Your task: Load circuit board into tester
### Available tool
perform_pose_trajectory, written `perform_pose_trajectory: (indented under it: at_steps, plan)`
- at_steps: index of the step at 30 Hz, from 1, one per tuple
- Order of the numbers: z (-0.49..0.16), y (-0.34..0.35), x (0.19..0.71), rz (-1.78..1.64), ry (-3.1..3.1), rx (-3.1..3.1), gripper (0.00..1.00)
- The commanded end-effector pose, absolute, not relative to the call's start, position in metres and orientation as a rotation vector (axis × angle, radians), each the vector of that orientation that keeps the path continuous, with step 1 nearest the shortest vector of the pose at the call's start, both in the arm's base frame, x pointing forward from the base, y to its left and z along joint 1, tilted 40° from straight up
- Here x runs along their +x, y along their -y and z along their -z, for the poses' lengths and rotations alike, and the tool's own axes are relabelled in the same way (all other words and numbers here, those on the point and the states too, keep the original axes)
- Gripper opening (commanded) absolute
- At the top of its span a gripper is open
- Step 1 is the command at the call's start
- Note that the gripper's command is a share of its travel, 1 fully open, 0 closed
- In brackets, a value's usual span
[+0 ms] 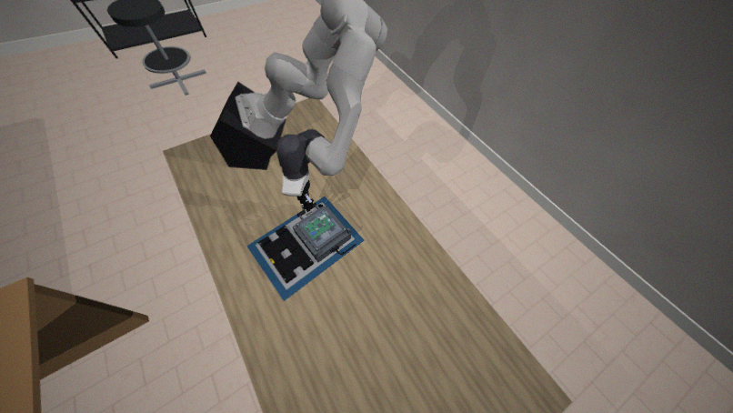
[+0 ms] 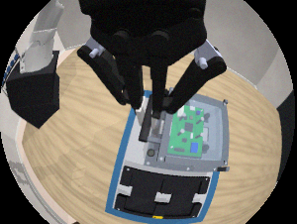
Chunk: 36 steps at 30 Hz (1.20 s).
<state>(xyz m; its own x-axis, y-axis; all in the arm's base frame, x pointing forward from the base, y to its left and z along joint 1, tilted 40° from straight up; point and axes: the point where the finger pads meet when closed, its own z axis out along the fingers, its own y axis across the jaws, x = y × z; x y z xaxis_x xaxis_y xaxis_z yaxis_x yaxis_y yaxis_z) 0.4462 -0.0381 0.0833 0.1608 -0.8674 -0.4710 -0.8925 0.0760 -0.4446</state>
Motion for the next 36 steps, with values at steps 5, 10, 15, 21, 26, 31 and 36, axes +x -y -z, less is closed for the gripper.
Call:
perform_pose_trajectory:
  at_steps: [5,10,15,21,26,31,36]
  plan:
    - [-0.0817,0.0355,0.4480,-0.048,-1.680,-1.768,0.00]
    - [-0.0817,0.0355,0.4480,-0.048,-1.680,-1.768,0.00]
    - [-0.0817,0.0355,0.4480,-0.048,-1.680,-1.768,0.00]
    - [-0.0812,0.0352,0.4483,-0.048,-1.680,-1.768,0.00]
    - [-0.0797,0.0341,0.4492,-0.048,-1.680,-1.768,0.00]
    - [-0.0794,0.0340,0.4493,-0.048,-1.680,-1.768,0.00]
    - [-0.0794,0.0340,0.4493,-0.048,-1.680,-1.768,0.00]
